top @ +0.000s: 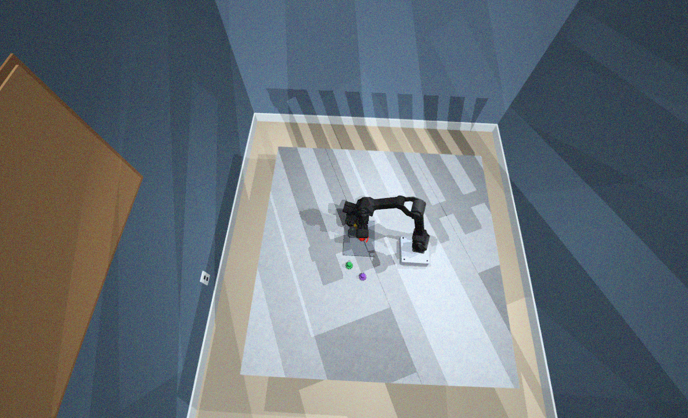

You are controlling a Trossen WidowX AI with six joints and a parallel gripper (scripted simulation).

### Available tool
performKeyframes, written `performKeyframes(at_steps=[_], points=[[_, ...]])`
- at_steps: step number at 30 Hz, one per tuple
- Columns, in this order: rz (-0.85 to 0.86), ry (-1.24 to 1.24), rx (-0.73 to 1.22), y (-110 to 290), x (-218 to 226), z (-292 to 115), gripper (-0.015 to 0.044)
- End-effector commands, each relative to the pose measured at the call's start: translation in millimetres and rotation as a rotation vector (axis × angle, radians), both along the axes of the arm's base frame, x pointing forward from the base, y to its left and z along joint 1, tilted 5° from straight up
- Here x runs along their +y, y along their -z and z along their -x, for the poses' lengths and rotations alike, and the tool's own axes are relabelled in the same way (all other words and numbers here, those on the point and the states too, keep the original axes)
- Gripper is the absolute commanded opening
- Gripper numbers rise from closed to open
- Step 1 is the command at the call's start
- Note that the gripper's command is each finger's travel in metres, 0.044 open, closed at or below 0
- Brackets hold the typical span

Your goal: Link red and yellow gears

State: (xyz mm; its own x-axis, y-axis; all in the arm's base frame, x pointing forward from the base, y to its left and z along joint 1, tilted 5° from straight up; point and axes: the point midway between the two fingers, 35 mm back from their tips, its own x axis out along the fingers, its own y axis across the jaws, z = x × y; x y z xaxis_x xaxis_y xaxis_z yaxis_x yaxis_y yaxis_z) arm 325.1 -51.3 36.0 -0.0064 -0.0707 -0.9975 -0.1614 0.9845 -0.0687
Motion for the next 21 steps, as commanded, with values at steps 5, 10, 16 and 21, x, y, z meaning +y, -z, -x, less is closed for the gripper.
performKeyframes(at_steps=[5, 10, 16, 21], points=[[0.001, -0.023, 0.005, 9.4, -1.5, -0.8, 0.0], [0.001, 0.015, 0.002, 10.1, -0.6, -1.1, 0.0], [0.002, 0.124, -0.006, 9.8, 0.3, 0.3, 0.0], [0.003, 0.234, -0.014, 9.3, -1.1, 1.1, 0.0]])
